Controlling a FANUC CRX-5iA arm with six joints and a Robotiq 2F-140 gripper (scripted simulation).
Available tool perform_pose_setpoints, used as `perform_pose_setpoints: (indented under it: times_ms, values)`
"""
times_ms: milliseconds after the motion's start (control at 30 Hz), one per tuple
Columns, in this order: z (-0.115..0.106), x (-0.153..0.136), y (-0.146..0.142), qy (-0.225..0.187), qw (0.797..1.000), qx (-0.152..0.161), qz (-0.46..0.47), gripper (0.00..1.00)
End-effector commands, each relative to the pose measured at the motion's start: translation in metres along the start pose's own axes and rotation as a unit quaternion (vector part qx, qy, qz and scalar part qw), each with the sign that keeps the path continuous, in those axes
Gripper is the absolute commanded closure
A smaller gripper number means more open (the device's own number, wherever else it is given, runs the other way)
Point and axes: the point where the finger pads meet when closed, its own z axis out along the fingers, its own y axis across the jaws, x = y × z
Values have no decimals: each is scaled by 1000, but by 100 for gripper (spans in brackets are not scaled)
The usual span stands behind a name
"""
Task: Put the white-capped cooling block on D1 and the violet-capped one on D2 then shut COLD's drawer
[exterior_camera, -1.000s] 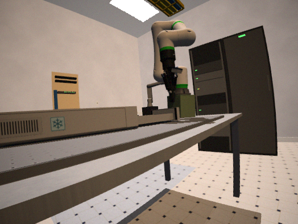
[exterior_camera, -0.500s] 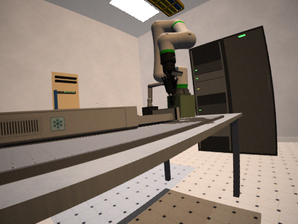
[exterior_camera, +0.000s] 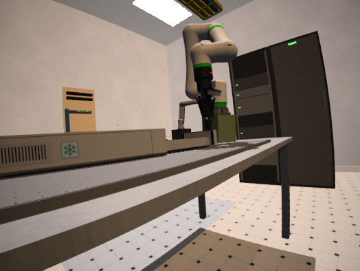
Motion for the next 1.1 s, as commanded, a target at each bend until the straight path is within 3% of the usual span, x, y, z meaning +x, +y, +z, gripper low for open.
perform_pose_setpoints:
  times_ms: [0,1067]
  values:
    - [4,0,1,0,1000,-1,0,90]
    - [41,0,1,0,1000,-1,0,90]
